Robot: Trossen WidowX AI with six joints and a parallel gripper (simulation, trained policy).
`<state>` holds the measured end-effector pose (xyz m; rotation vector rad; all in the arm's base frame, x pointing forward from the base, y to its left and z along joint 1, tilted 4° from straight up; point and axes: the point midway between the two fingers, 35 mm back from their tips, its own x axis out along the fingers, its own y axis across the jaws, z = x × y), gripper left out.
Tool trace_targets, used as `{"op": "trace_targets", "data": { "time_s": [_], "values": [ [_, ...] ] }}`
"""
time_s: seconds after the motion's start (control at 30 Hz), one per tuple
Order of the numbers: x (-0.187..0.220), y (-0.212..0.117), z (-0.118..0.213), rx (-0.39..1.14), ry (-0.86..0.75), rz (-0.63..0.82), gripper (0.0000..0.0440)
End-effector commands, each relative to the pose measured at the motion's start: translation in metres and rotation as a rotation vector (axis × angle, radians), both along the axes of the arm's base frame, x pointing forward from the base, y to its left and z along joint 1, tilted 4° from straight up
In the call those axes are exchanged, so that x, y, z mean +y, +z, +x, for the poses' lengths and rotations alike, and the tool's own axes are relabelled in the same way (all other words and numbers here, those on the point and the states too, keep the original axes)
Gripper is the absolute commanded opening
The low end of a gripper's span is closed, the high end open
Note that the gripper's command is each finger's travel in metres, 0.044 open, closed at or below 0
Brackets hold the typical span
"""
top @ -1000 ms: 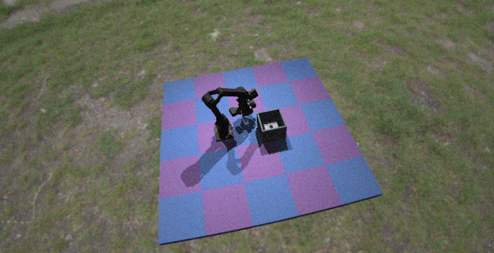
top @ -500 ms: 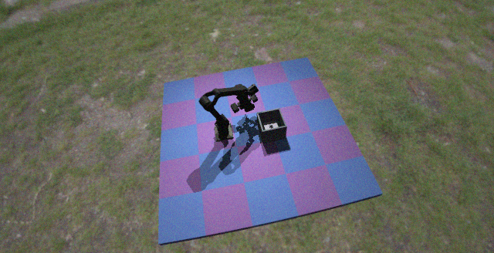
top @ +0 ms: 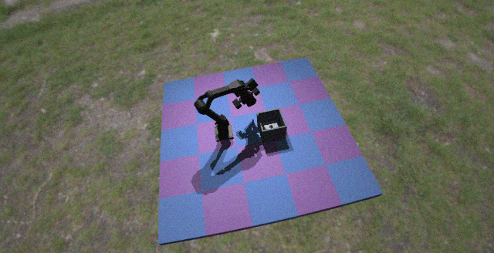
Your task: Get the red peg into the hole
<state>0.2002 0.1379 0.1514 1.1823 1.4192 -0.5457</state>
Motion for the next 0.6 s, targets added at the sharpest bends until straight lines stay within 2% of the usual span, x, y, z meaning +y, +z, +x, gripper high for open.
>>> {"op": "trace_targets", "data": {
  "time_s": [0.0, 0.27, 0.57],
  "values": [
    [-0.008, 0.015, 0.006, -0.044, -0.009, -0.007, 0.0],
    [-0.036, 0.044, 0.022, -0.125, -0.052, -0.059, 0.0],
    [-0.07, 0.052, 0.035, -0.134, -0.112, -0.136, 0.0]
  ]
}}
